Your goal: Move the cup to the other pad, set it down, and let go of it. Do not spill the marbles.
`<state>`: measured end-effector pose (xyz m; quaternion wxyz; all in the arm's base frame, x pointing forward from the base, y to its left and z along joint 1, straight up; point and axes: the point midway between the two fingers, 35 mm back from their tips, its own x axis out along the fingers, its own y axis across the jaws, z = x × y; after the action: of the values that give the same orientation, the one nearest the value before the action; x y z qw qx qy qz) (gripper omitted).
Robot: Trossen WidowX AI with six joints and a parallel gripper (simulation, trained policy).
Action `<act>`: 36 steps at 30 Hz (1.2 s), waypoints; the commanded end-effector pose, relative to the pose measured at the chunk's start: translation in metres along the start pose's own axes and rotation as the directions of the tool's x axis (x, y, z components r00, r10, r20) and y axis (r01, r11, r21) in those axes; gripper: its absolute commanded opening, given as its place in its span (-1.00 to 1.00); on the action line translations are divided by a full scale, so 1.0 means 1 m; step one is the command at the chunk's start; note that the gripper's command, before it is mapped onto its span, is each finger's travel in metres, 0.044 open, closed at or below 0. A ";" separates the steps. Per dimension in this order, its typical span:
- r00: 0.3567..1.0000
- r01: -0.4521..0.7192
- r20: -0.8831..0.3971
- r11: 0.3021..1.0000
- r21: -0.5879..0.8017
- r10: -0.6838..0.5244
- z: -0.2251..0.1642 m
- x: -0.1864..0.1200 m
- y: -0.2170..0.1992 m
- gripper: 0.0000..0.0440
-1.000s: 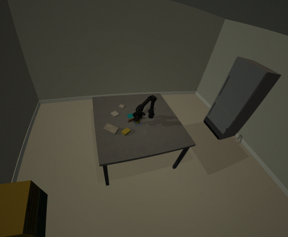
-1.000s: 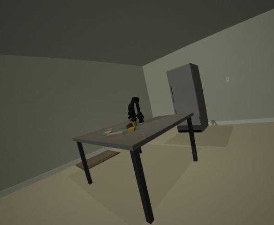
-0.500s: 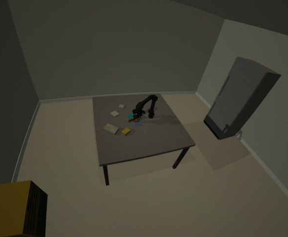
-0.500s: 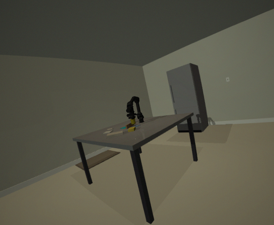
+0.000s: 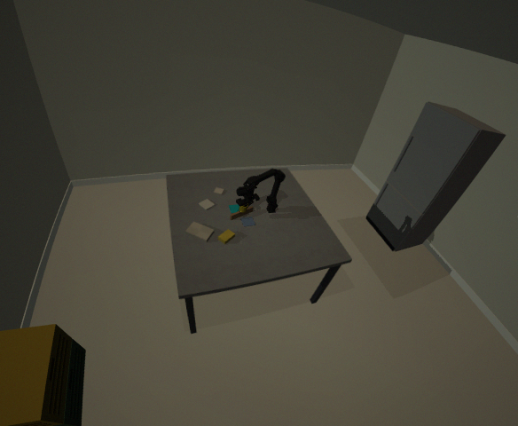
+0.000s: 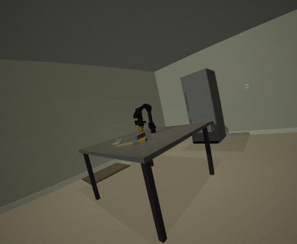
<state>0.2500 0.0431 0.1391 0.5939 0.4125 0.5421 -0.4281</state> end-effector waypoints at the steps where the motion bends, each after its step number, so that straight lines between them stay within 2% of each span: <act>1: 0.999 -0.037 0.009 0.999 0.033 0.036 0.009 -0.007 0.005 -0.98; 17: 0.991 -0.129 0.064 0.979 0.161 0.121 0.060 -0.005 0.021 -1.00; 36: 0.988 -0.144 0.098 0.957 0.251 0.123 0.095 0.036 0.017 -1.00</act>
<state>0.2969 -0.0422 0.1169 0.5859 0.5067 0.4272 -0.4663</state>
